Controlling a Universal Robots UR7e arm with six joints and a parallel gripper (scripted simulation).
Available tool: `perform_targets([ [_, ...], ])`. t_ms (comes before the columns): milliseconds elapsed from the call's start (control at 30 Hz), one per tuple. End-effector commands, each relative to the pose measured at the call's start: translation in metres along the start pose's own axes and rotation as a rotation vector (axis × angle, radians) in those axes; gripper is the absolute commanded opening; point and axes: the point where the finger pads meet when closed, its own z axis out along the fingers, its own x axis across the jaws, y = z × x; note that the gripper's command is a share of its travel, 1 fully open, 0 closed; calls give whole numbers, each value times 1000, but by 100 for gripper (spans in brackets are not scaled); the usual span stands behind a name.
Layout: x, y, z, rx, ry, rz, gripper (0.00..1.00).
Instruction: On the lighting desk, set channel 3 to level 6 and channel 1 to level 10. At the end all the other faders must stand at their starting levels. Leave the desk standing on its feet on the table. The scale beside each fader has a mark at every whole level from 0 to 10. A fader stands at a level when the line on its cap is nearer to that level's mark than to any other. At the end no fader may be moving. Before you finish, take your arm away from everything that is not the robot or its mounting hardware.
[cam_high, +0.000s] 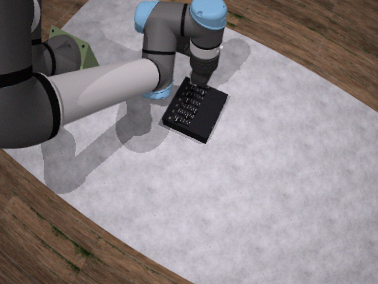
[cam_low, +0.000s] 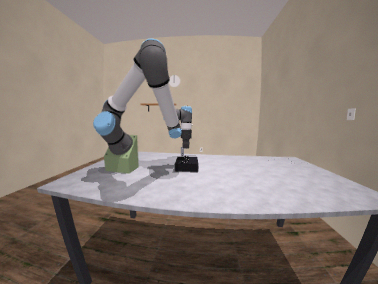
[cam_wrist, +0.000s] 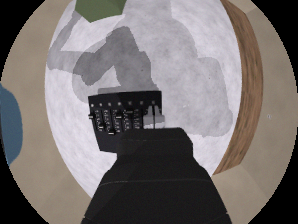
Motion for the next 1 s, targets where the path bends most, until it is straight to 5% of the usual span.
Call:
perform_targets([
  [0, -1, -1, 1, 2, -1, 0, 0],
  [967, -1, 3, 1, 2, -1, 0, 0],
])
